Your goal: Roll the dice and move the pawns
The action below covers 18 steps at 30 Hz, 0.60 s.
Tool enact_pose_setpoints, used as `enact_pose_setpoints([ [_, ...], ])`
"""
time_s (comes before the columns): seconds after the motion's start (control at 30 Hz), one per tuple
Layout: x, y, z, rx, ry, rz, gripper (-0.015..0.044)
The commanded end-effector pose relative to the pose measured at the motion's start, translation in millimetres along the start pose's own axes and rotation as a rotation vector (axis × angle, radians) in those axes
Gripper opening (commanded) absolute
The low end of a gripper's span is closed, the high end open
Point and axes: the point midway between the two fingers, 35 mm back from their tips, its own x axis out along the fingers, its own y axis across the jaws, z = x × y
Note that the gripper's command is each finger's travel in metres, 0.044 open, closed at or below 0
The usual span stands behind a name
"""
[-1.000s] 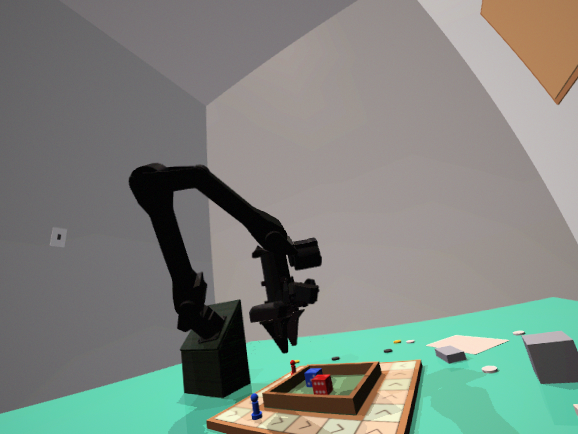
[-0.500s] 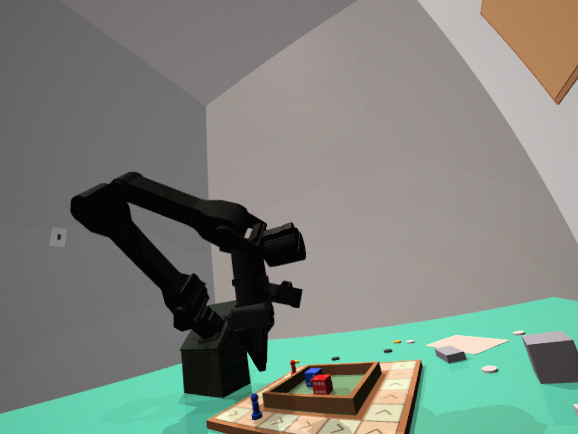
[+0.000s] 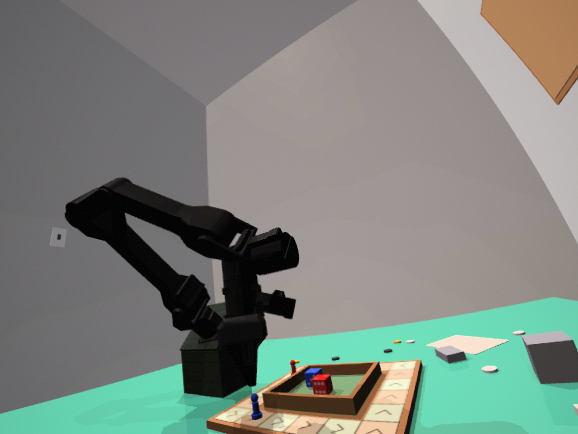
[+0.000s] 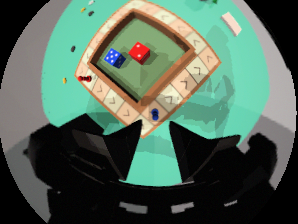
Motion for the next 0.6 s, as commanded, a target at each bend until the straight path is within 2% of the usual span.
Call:
enact_pose_setpoints([
  [0.0,5.6,-0.5,-0.4,-0.005,0.003,-0.005,0.0200],
  [0.57,32.8,-0.4,-0.6,-0.005,0.003,-0.005,0.0200],
])
